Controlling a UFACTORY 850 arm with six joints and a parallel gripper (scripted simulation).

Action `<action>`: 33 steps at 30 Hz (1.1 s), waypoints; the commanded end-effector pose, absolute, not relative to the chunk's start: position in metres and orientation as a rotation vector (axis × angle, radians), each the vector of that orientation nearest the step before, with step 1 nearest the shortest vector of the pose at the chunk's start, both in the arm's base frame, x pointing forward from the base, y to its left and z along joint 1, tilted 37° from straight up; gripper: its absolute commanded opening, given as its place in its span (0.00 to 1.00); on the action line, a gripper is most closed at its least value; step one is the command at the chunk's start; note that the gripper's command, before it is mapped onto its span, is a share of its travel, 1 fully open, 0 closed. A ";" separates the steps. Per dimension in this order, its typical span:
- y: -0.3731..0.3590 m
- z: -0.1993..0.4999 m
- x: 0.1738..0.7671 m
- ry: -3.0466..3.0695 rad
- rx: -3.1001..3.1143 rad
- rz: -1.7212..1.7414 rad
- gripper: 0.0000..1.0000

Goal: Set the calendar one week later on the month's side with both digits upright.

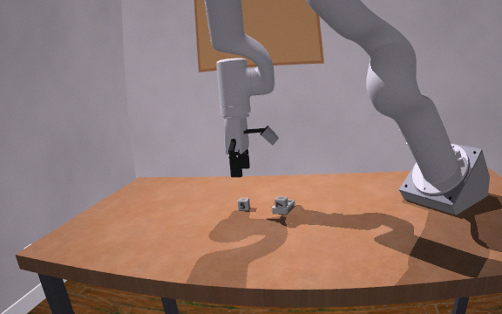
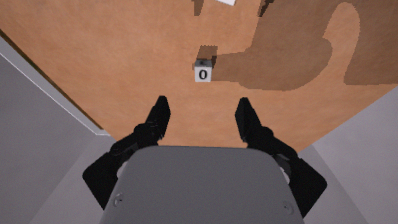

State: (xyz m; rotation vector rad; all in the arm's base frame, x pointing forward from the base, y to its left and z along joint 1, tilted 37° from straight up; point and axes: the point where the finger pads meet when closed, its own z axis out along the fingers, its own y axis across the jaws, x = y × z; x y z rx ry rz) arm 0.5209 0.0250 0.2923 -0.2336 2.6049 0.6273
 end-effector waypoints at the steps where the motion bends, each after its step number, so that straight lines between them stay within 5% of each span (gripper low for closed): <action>1: 0.025 0.293 0.522 2.603 -0.238 0.625 1.00; 33: 0.055 0.343 0.582 2.087 -1.390 0.254 1.00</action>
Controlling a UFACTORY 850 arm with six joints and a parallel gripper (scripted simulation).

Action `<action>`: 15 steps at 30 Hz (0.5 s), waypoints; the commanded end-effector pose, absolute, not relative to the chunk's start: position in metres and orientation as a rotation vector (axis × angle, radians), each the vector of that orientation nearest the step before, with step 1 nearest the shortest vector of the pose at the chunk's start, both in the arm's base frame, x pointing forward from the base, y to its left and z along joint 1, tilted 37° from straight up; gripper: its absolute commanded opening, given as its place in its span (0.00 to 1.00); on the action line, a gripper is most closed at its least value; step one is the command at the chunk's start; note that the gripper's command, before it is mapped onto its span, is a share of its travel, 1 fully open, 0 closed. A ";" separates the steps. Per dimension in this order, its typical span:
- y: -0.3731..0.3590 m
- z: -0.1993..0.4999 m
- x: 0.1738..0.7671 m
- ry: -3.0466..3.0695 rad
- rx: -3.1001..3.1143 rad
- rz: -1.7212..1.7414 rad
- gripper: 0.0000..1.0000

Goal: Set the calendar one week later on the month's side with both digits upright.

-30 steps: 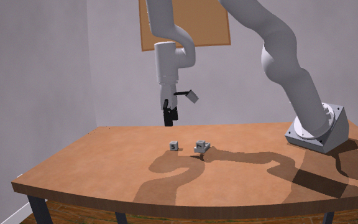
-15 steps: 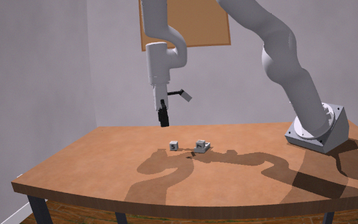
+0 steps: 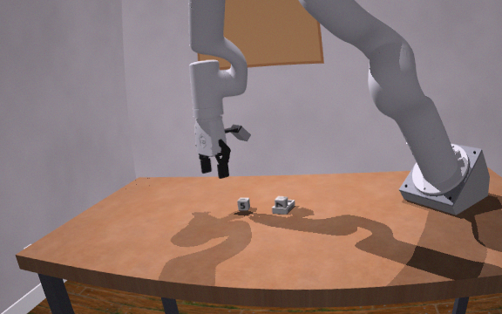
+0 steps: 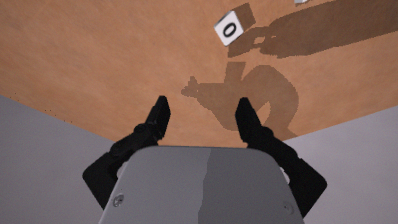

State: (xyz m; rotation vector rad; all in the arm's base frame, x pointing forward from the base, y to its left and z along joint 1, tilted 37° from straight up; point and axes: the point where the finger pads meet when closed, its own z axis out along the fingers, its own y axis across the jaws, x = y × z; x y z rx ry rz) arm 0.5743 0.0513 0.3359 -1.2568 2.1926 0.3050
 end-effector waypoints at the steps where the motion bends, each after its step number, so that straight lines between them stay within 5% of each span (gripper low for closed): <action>1: 0.057 0.345 0.585 2.057 -1.430 0.238 1.00; 15: 0.073 0.368 0.609 1.683 -1.836 0.052 1.00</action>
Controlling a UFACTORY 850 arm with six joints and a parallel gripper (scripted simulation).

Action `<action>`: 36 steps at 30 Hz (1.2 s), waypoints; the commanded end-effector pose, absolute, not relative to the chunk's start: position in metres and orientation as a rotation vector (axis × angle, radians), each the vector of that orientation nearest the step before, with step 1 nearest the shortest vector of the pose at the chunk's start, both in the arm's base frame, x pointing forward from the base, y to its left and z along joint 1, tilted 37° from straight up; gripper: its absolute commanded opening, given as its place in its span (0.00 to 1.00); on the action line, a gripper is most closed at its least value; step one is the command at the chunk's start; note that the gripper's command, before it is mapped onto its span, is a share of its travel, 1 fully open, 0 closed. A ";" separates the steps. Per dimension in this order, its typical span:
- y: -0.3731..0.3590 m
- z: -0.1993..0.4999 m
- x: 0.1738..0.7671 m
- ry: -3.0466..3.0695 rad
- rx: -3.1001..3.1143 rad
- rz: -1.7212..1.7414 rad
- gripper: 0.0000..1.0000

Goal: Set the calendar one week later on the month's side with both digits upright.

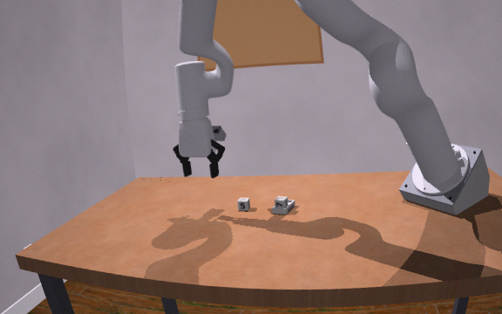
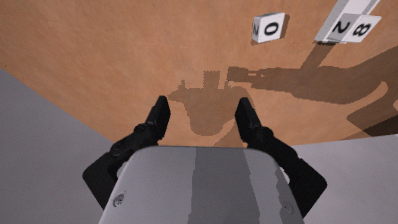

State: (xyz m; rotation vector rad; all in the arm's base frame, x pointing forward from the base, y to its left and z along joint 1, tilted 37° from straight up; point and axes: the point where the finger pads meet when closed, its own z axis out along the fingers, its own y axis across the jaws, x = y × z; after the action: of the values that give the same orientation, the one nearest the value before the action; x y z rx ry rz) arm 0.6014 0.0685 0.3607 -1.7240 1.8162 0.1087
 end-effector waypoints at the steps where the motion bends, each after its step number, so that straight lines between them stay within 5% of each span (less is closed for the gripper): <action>1: 0.075 0.370 0.611 1.650 -1.865 0.036 1.00; 36: 0.110 0.380 0.651 1.055 -2.271 -0.214 1.00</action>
State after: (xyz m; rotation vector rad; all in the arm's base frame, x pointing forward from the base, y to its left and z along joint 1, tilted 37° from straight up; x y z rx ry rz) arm 0.6452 0.1048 0.3892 -2.2719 1.0559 -0.2117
